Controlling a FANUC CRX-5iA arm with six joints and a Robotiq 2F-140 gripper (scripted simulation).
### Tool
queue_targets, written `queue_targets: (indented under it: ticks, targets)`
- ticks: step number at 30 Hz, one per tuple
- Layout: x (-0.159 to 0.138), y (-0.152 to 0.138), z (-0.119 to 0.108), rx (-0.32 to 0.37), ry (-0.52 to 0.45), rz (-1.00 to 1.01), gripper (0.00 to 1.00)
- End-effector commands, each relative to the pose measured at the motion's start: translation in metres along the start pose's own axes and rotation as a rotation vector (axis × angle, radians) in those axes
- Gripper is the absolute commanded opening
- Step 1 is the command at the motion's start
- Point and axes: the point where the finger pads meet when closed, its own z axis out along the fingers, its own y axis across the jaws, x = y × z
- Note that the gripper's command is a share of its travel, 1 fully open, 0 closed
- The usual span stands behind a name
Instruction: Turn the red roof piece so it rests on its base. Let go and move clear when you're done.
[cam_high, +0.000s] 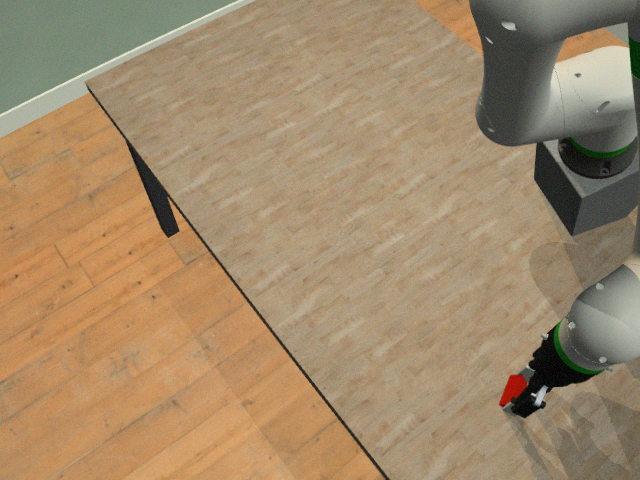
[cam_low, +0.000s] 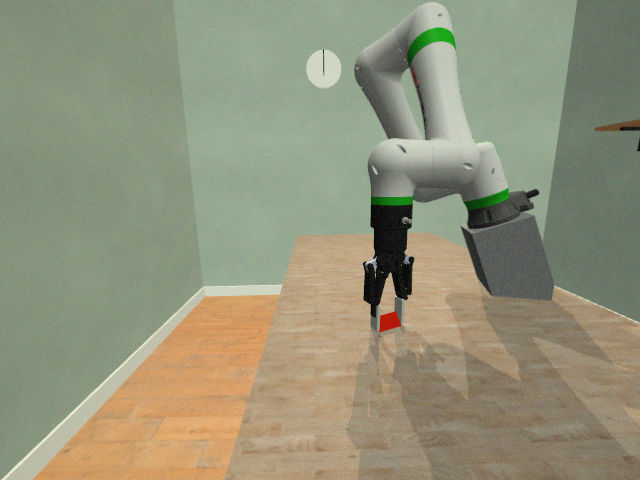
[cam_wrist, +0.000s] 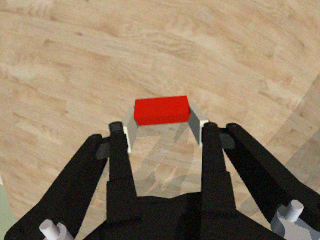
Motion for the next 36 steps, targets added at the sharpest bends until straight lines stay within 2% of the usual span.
queue_targets:
  ticks: [1,7,16,36]
  targets:
    - [0.0,0.0,0.0,0.0,0.0,0.0,0.41]
    - [0.0,0.0,-0.008,0.0,0.0,0.0,0.41]
    - [0.0,0.0,-0.047,0.0,0.0,0.0,0.41]
    - [0.0,0.0,-0.053,0.0,0.0,0.0,0.41]
